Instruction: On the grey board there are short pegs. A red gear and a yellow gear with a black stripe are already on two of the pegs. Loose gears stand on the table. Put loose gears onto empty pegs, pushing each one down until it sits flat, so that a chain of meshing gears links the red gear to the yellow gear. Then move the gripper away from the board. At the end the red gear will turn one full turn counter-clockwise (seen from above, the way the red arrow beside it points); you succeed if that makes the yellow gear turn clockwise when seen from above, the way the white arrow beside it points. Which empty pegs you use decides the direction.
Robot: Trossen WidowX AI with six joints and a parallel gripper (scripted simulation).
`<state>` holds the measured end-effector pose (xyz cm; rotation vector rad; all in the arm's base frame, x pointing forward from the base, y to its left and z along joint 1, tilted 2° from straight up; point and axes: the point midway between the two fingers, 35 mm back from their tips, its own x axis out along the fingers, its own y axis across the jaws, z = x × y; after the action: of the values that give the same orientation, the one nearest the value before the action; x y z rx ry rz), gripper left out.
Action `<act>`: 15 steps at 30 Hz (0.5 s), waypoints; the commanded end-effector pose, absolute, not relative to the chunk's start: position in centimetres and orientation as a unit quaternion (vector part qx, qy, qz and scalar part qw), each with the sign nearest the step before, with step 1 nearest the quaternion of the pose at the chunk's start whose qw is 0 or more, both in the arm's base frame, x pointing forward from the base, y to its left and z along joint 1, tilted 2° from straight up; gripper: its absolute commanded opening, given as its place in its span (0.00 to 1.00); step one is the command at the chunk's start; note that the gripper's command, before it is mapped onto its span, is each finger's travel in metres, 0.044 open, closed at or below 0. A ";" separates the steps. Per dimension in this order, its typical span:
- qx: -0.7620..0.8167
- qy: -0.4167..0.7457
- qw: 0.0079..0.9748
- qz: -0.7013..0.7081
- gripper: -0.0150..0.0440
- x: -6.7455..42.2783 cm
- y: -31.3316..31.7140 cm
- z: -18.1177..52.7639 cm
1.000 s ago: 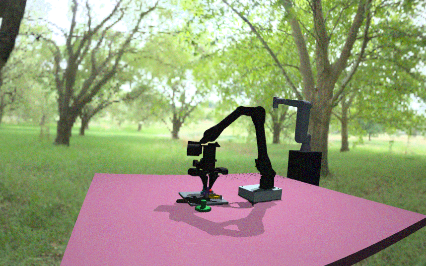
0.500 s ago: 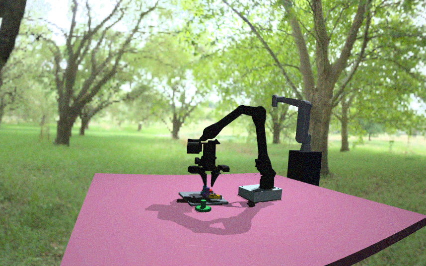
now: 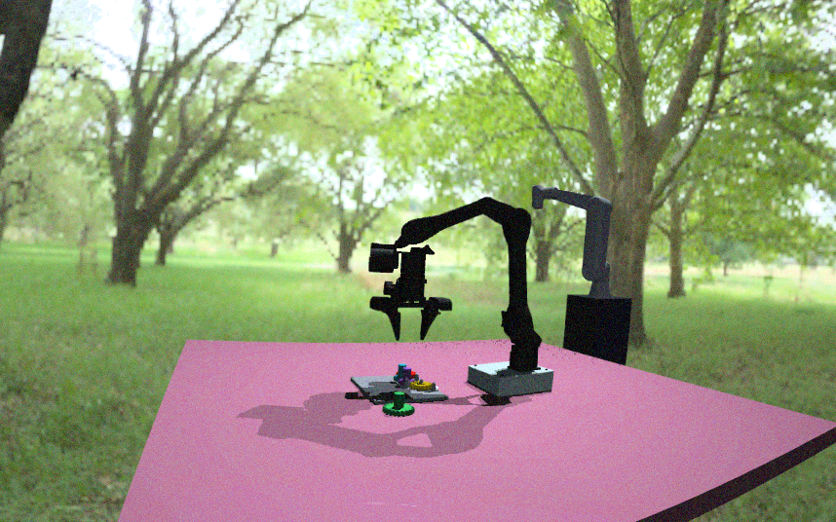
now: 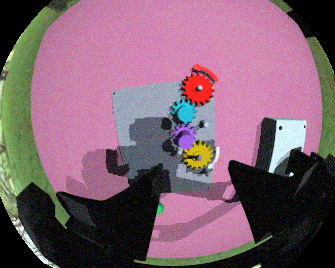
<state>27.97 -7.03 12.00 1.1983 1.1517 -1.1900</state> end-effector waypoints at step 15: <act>0.502 0.478 0.523 -0.496 1.00 27.8 -6.9 13.3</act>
<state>27.75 -6.95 13.18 1.1983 1.1489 -1.1869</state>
